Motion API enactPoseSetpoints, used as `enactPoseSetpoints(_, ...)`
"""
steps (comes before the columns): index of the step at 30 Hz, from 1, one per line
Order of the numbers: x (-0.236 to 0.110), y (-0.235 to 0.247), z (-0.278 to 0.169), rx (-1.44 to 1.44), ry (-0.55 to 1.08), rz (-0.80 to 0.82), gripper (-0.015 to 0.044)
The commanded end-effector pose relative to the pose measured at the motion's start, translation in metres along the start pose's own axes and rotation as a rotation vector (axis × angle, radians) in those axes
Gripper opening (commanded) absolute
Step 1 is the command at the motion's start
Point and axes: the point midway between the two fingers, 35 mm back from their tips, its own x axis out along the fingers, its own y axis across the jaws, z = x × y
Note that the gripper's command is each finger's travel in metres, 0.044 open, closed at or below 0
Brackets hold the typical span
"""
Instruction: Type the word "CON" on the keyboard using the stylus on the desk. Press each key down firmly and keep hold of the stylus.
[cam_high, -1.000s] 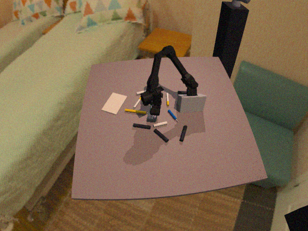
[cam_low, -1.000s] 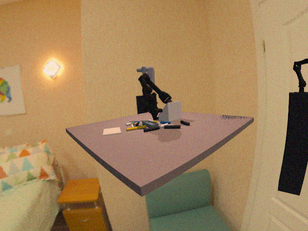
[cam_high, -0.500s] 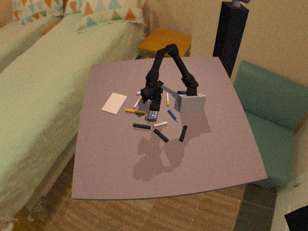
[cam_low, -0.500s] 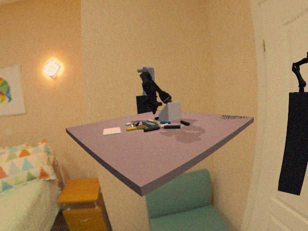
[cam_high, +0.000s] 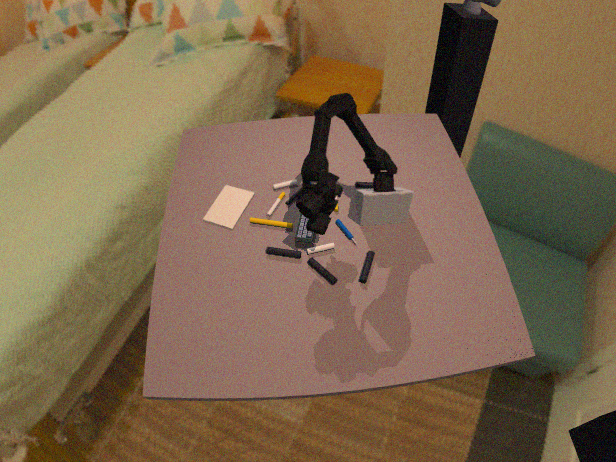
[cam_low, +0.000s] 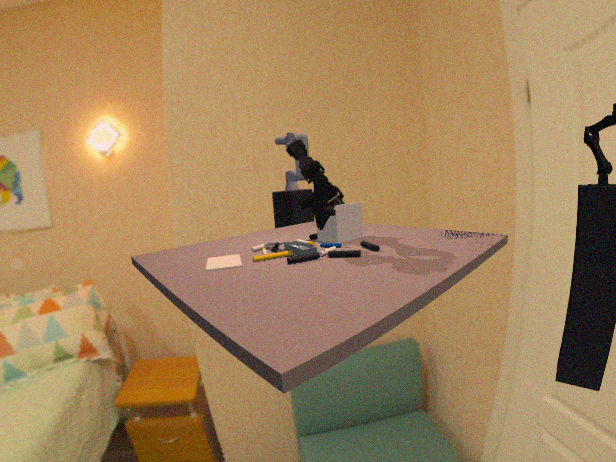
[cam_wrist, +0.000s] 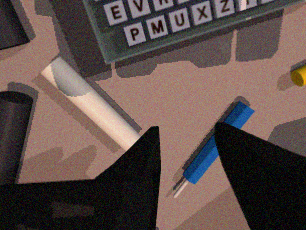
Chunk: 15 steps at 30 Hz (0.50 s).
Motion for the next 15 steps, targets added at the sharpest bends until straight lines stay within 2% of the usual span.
enactPoseSetpoints(1, 0.013, 0.001, -0.057, 0.256, -0.194, -0.161, 0.0150)
enactPoseSetpoints(7, 0.022, -0.009, -0.086, 0.452, -0.410, -0.199, 0.0150)
enactPoseSetpoints(12, 0.030, -0.022, -0.100, 0.619, -0.613, -0.171, 0.0150)
enactPoseSetpoints(15, 0.031, -0.023, -0.102, 0.647, -0.649, -0.160, 0.0150)
